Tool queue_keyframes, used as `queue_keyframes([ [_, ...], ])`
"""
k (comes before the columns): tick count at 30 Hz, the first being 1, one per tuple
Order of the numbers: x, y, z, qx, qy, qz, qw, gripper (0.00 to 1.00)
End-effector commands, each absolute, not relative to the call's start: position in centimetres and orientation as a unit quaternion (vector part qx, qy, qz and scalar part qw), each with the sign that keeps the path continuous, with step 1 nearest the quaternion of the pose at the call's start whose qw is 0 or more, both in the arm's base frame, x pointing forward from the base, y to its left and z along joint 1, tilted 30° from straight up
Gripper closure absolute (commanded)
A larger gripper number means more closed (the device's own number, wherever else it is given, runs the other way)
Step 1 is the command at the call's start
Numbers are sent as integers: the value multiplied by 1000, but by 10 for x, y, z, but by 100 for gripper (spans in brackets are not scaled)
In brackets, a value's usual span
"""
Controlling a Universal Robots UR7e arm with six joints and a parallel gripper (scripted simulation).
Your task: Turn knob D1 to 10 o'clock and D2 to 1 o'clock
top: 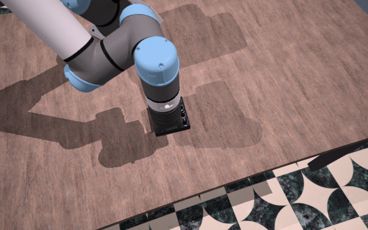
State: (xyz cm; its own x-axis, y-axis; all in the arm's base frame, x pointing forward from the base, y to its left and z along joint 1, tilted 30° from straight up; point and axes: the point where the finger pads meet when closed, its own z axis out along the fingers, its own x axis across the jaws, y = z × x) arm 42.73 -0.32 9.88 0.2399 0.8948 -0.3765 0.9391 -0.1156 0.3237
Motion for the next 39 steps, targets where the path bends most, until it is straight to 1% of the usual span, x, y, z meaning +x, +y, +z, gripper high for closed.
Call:
queue_keyframes([
  [1,428,-3,99,746,615,-43,254,54],
  [3,428,-3,99,746,615,-43,254,54],
  [4,428,-3,99,746,615,-43,254,70],
  [39,428,-3,99,746,615,-43,254,70],
])
